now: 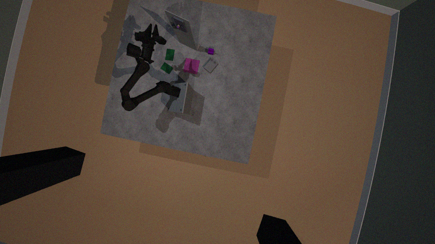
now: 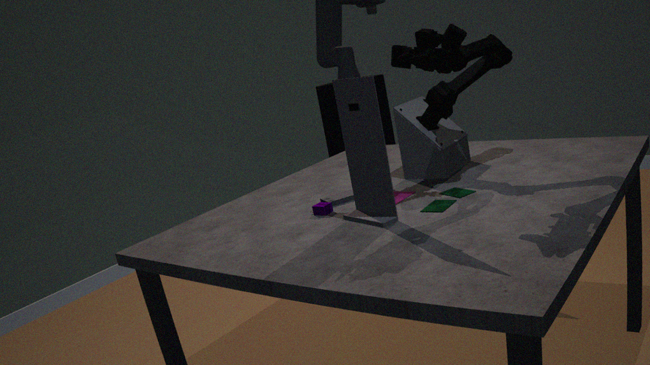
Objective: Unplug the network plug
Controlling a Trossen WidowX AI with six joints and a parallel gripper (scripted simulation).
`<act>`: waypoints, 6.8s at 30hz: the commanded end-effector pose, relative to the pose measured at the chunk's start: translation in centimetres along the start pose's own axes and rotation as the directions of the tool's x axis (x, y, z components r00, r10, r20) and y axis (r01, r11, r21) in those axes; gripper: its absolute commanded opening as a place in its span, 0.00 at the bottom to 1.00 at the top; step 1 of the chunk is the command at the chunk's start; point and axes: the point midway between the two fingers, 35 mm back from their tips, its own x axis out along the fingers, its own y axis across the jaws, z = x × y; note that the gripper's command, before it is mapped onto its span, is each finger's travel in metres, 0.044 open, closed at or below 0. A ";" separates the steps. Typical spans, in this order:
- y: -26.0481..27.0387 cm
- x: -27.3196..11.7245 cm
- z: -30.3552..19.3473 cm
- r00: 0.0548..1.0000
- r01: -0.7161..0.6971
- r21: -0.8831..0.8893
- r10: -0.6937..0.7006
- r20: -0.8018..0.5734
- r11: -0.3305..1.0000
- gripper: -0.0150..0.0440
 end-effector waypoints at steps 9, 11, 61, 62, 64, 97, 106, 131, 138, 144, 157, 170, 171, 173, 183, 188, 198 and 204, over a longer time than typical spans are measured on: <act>-1.6 -0.6 -2.8 0.999 -0.003 0.398 0.017 -0.033 0.917 0.52; -1.9 -0.7 -3.2 0.999 0.000 0.461 0.020 -0.037 0.887 0.52; -5.8 -3.6 -10.8 0.991 0.127 0.974 0.072 -0.115 -0.189 0.52; -5.8 -3.4 -10.8 0.991 0.126 0.974 0.072 -0.115 -0.189 0.52; -5.9 -3.1 -10.7 0.991 0.125 0.974 0.073 -0.113 -0.189 0.52; -6.9 1.3 -11.9 0.993 0.102 0.975 0.079 -0.087 -0.198 0.52; -7.1 2.4 -12.0 0.993 0.101 0.975 0.080 -0.087 -0.198 0.52; -7.6 5.5 -12.4 0.993 0.100 0.975 0.081 -0.085 -0.197 0.52; -7.8 6.3 -12.5 0.993 0.099 0.975 0.081 -0.085 -0.197 0.52; -7.9 7.0 -12.7 0.993 0.099 0.975 0.081 -0.084 -0.197 0.52; -8.0 7.1 -12.8 0.993 0.099 0.975 0.081 -0.084 -0.197 0.36; -8.0 7.1 -12.8 0.993 0.099 0.975 0.081 -0.084 -0.197 0.25; -7.9 7.0 -12.8 0.993 0.099 0.975 0.081 -0.084 -0.197 0.25; -7.9 7.0 -12.7 0.993 0.099 0.975 0.081 -0.084 -0.197 0.25; -7.8 6.4 -12.6 0.993 0.099 0.975 0.081 -0.084 -0.197 0.25; -7.7 6.2 -12.6 0.993 0.099 0.975 0.081 -0.085 -0.197 0.25; -7.6 5.6 -12.5 0.993 0.100 0.975 0.081 -0.085 -0.197 0.25; -7.6 5.3 -12.5 0.993 0.100 0.975 0.081 -0.085 -0.197 0.25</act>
